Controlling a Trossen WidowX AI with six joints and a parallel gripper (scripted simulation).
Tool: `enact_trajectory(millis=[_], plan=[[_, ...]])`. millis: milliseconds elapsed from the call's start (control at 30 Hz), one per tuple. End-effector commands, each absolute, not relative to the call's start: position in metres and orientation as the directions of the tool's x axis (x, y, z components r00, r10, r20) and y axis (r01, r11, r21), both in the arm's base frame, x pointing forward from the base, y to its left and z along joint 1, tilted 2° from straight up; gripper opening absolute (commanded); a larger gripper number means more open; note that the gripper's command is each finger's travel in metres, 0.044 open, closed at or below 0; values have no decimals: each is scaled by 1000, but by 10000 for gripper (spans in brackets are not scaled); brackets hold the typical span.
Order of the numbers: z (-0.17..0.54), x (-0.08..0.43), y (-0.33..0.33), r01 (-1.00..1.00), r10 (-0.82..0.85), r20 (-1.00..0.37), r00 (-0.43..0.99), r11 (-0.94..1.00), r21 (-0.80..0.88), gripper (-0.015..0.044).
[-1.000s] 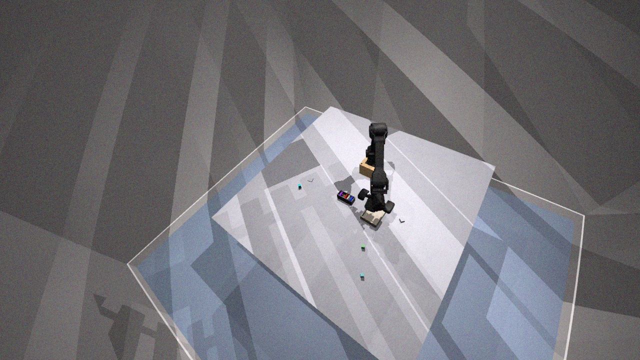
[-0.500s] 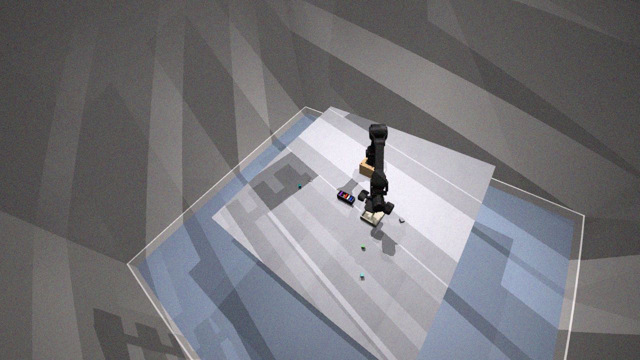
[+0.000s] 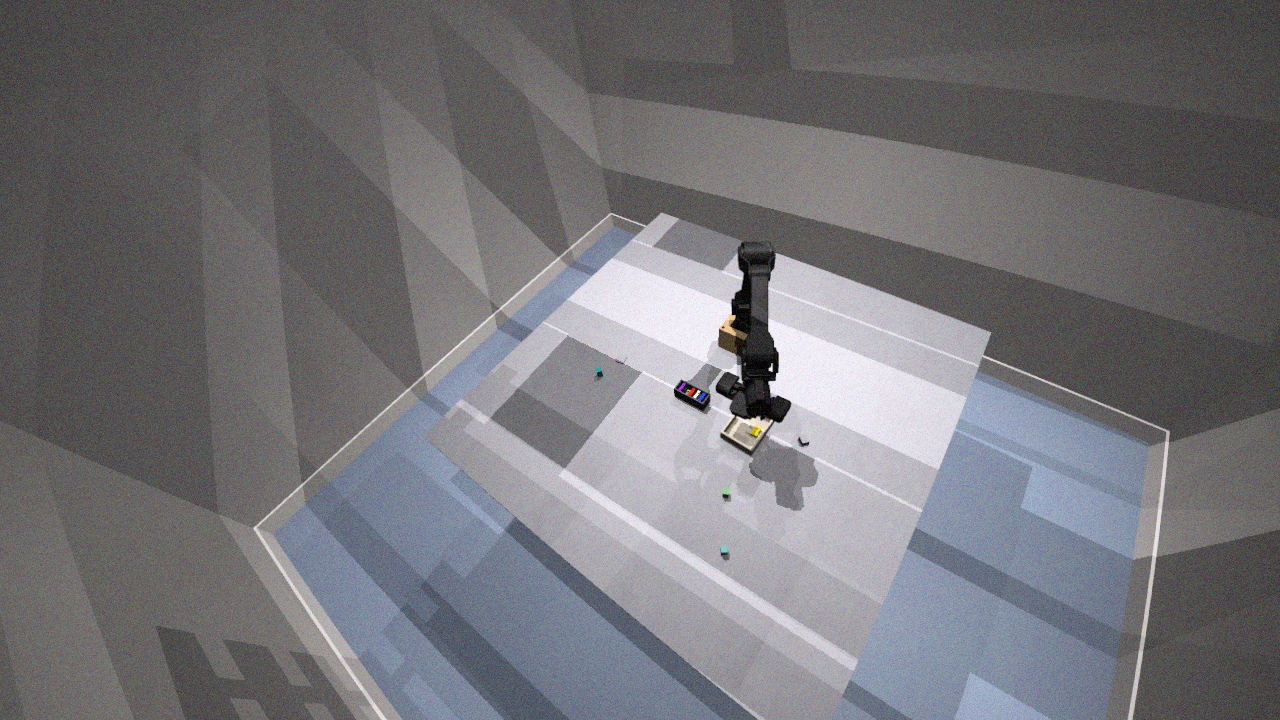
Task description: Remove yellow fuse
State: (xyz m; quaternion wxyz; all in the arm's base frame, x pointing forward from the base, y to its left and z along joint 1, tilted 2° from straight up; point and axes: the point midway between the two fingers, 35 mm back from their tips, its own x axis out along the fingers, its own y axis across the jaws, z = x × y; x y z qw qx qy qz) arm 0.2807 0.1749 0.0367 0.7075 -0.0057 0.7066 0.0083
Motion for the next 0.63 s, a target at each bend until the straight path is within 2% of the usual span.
enact_trajectory(millis=[0, 600], plan=[[36, 278, 174, -15, 1, -1000, -12, 1000, 1, 330], [36, 279, 174, -20, -2, -1000, -9, 1000, -2, 330]])
